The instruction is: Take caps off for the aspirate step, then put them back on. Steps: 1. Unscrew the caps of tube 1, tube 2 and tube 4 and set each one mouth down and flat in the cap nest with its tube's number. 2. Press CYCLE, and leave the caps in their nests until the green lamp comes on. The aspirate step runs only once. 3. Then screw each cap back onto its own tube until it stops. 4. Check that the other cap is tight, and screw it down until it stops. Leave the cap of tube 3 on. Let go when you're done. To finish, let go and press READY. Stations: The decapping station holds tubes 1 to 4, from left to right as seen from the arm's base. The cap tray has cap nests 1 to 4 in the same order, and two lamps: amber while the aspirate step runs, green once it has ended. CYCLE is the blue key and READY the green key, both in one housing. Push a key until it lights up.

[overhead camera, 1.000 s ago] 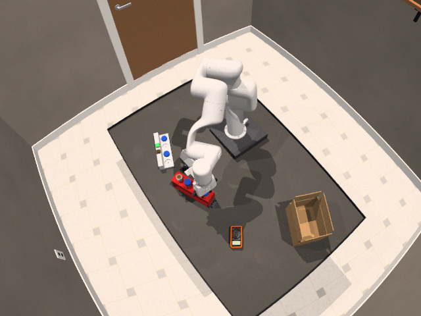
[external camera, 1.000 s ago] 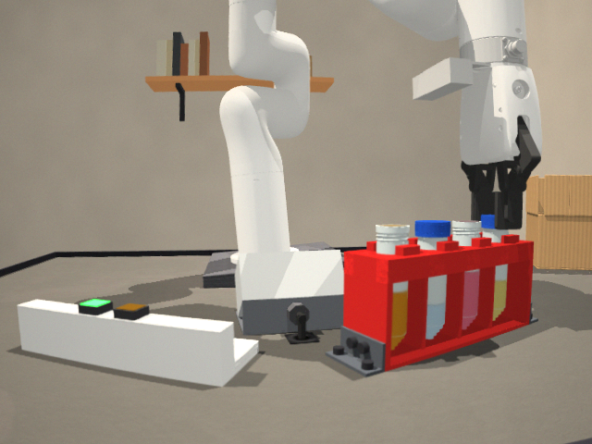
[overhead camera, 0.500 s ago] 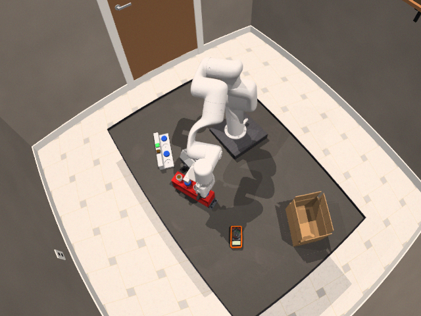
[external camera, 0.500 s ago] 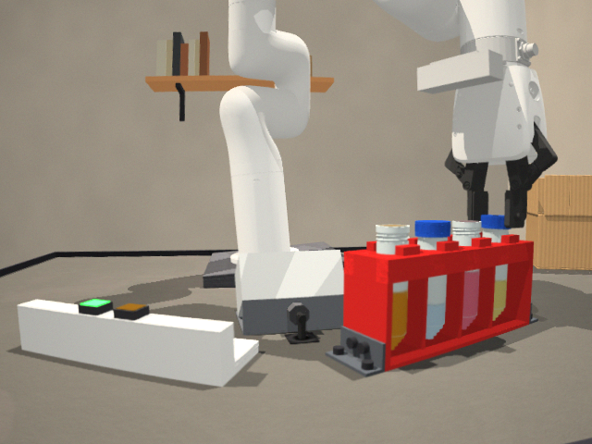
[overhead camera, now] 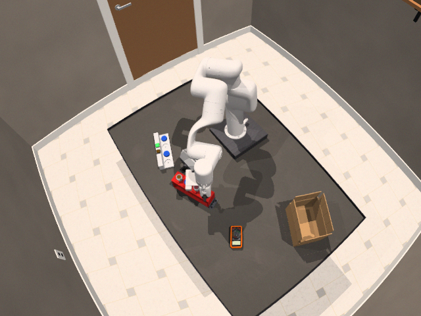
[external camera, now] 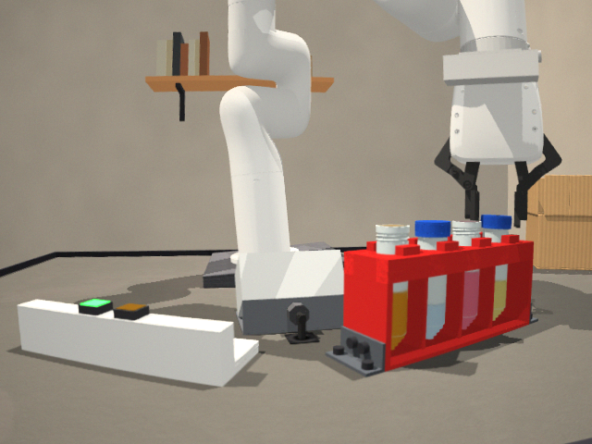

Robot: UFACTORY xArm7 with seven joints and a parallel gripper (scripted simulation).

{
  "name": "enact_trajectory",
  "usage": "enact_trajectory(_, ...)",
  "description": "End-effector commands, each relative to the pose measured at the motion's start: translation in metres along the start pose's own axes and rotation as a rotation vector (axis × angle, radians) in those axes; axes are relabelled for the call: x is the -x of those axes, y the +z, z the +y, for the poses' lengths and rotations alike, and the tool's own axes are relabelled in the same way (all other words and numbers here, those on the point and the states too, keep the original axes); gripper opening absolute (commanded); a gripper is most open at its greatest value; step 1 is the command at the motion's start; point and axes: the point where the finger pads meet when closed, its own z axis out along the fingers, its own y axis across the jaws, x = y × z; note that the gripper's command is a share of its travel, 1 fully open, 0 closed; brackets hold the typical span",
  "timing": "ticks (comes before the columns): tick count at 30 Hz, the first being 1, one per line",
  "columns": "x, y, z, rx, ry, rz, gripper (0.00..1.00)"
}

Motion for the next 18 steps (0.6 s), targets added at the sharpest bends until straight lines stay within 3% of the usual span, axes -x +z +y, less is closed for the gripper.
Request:
enact_trajectory(1, -0.0006, -0.0019, -0.0017, -0.011, -0.229, -0.022, 0.46)
enact_trajectory(8, -0.0006, -0.002, -0.0017, -0.011, -0.229, -0.022, 0.46)
enact_trajectory(9, -0.0006, -0.002, -0.0017, -0.011, -0.229, -0.022, 0.0)
enact_trajectory(18, -0.0006, -0.002, -0.0017, -0.011, -0.229, -0.022, 0.0)
